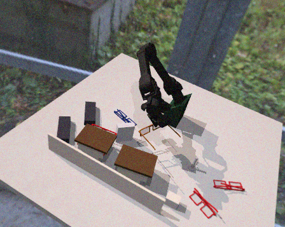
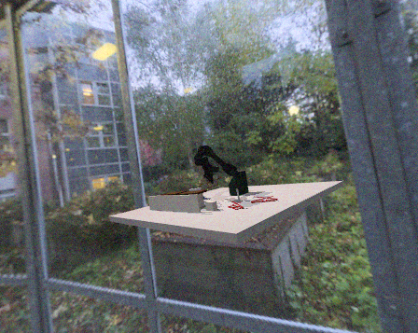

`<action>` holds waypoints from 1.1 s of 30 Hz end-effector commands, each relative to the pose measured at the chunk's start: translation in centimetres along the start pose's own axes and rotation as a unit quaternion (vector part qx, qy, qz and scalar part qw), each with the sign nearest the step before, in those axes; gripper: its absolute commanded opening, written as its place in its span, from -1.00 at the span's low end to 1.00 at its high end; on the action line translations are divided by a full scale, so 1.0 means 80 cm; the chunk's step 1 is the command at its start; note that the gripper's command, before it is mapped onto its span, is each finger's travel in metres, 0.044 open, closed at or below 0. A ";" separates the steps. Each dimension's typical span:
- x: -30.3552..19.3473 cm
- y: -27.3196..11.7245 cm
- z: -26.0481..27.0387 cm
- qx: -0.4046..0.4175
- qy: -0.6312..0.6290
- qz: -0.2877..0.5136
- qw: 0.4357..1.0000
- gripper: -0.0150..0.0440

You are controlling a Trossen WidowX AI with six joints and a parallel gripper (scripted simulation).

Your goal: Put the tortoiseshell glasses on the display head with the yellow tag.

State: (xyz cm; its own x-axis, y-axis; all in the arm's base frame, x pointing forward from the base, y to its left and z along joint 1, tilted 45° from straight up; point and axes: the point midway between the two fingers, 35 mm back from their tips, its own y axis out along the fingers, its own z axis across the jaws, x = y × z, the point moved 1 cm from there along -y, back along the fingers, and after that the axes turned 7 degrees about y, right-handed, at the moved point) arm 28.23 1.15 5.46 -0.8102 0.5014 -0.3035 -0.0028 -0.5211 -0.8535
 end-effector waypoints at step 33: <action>-0.080 -0.101 0.217 -0.205 0.122 0.030 0.971 -0.49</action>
State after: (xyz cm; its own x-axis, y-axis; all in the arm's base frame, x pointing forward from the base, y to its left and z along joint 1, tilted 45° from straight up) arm 23.96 -9.49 20.56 -0.6482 0.6565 -0.3858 0.2800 -0.2657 -0.9225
